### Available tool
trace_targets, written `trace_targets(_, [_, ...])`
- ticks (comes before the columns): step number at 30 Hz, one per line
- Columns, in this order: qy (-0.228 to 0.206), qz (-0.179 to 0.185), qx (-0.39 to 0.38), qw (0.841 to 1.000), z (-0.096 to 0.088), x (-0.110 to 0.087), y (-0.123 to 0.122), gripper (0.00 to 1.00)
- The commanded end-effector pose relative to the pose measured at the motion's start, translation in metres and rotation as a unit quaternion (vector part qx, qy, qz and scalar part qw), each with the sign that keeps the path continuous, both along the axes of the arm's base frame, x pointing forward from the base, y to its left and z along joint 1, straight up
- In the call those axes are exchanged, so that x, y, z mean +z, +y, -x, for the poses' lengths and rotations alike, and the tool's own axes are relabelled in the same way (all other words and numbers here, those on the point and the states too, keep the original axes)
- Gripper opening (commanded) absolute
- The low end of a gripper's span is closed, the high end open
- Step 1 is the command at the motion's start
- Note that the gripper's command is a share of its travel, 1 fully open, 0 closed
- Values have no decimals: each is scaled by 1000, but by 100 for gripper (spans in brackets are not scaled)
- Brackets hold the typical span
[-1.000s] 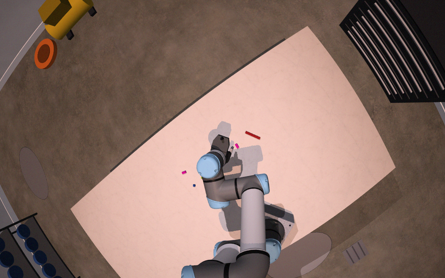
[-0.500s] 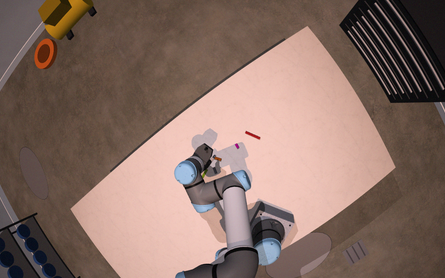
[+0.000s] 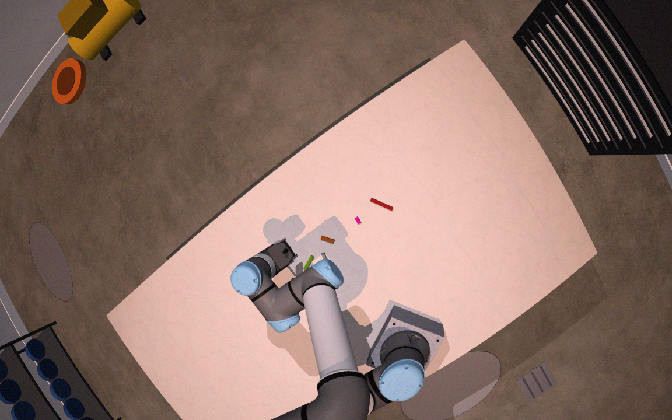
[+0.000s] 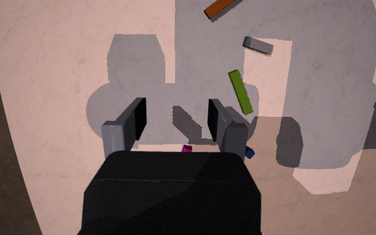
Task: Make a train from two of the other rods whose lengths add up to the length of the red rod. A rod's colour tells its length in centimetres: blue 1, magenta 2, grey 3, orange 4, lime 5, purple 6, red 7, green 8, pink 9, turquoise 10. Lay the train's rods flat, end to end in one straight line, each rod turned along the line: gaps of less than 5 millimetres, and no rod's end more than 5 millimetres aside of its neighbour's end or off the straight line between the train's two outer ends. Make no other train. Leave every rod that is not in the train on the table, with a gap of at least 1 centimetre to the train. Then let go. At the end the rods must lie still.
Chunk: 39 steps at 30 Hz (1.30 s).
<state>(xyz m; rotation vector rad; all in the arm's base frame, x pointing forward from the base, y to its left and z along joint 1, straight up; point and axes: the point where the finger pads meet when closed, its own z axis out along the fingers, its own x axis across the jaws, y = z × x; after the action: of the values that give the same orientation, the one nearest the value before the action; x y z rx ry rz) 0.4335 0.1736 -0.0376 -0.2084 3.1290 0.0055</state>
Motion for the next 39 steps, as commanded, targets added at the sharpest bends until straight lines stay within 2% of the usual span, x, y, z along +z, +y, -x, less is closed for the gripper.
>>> trace_targets(1, [1, 4, -49, 999, 6, 1, 28, 100])
trace_targets(6, [0, 4, -85, 996, 13, 1, 51, 100])
trace_targets(13, [0, 4, -107, 994, 18, 1, 64, 100])
trace_targets(25, [0, 4, -118, 993, 20, 1, 71, 100])
trace_targets(26, [0, 4, -118, 993, 20, 1, 71, 54])
trace_targets(39, [0, 4, -118, 993, 20, 1, 71, 54])
